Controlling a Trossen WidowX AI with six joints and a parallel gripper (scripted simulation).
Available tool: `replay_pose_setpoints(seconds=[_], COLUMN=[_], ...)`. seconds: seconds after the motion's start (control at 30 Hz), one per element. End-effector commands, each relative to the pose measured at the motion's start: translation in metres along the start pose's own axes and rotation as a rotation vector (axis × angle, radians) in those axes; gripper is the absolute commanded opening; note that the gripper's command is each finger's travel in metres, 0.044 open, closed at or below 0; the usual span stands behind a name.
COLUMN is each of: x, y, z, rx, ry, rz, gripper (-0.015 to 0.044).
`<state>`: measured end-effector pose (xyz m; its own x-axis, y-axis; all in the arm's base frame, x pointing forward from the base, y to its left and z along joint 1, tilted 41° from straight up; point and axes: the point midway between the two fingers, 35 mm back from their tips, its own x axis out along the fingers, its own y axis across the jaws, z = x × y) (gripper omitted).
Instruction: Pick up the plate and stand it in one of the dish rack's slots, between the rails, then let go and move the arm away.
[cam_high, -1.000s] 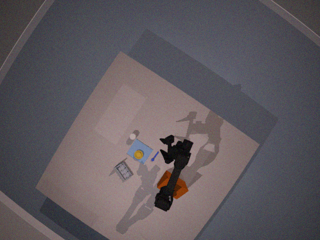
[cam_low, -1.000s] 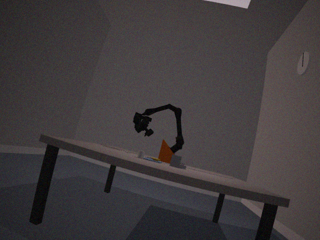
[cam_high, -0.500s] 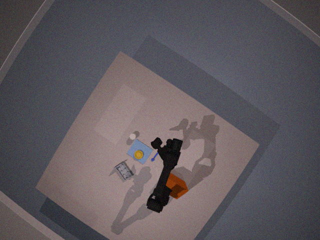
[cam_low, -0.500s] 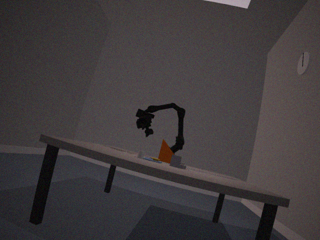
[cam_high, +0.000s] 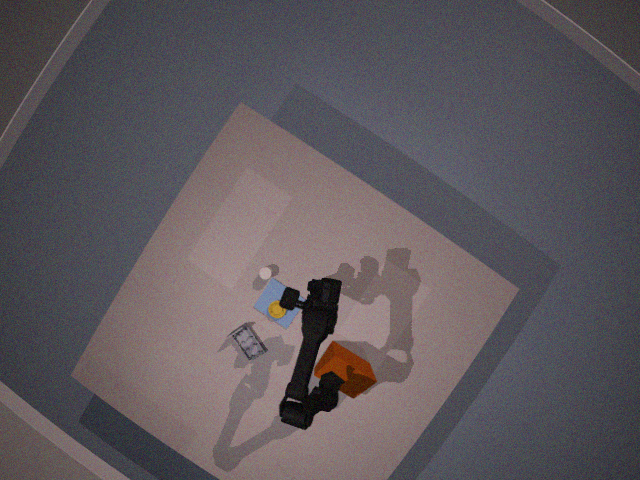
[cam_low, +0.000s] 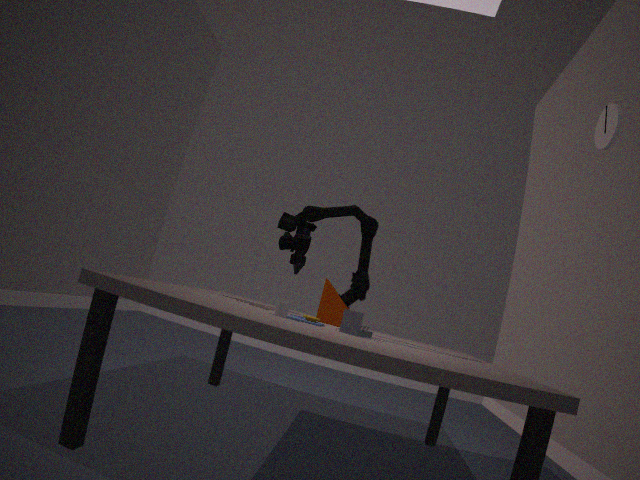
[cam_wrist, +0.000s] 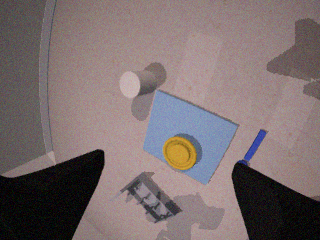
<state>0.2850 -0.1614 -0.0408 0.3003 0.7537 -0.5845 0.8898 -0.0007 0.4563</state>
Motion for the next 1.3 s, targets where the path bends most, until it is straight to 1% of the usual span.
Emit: replay_pose_setpoints(seconds=[0.0,0.6,1.27], x=[0.004,0.021,0.033], y=[0.009,0.034,0.053], z=[-0.011,-0.051,-0.098], rx=[-0.149,-0.66,-1.294], ry=[0.005,0.075,0.257], rz=[-0.059,-0.249,-0.416], gripper=[0.04,0.04,0.04])
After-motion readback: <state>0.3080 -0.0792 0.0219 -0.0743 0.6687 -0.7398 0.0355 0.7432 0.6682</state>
